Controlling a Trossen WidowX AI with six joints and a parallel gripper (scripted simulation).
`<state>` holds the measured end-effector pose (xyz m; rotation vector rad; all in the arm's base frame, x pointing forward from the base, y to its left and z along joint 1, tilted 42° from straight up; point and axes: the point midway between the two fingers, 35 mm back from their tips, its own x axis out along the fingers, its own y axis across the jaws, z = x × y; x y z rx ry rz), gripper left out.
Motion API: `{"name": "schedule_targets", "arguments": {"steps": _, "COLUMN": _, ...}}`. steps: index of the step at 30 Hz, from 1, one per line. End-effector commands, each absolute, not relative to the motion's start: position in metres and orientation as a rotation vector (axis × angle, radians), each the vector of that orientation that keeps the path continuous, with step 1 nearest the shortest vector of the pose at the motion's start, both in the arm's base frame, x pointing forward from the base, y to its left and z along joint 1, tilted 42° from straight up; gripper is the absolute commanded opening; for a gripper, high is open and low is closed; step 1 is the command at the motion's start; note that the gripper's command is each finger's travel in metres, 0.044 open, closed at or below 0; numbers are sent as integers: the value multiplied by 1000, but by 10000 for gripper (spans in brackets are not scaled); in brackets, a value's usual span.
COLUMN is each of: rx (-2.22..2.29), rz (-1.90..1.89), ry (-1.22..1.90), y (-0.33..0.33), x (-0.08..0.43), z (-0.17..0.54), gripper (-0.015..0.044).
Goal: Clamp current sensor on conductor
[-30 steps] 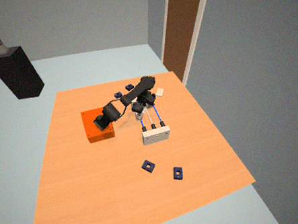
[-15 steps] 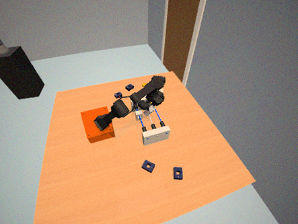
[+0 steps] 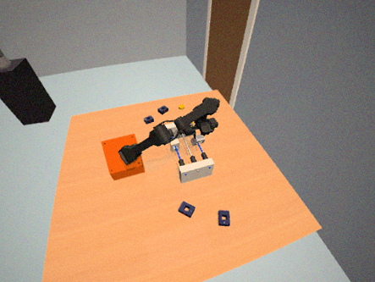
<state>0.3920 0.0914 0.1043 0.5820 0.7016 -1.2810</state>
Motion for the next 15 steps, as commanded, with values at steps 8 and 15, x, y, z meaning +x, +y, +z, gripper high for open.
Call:
{"name": "schedule_targets", "arguments": {"steps": 8, "rx": 624, "rz": -1309, "ry": 662, "y": 84, "x": 402, "z": 95, "gripper": 0}}
{"name": "schedule_targets", "arguments": {"steps": 15, "rx": 624, "rz": -1309, "ry": 662, "y": 76, "x": 404, "z": 87, "gripper": 0}}
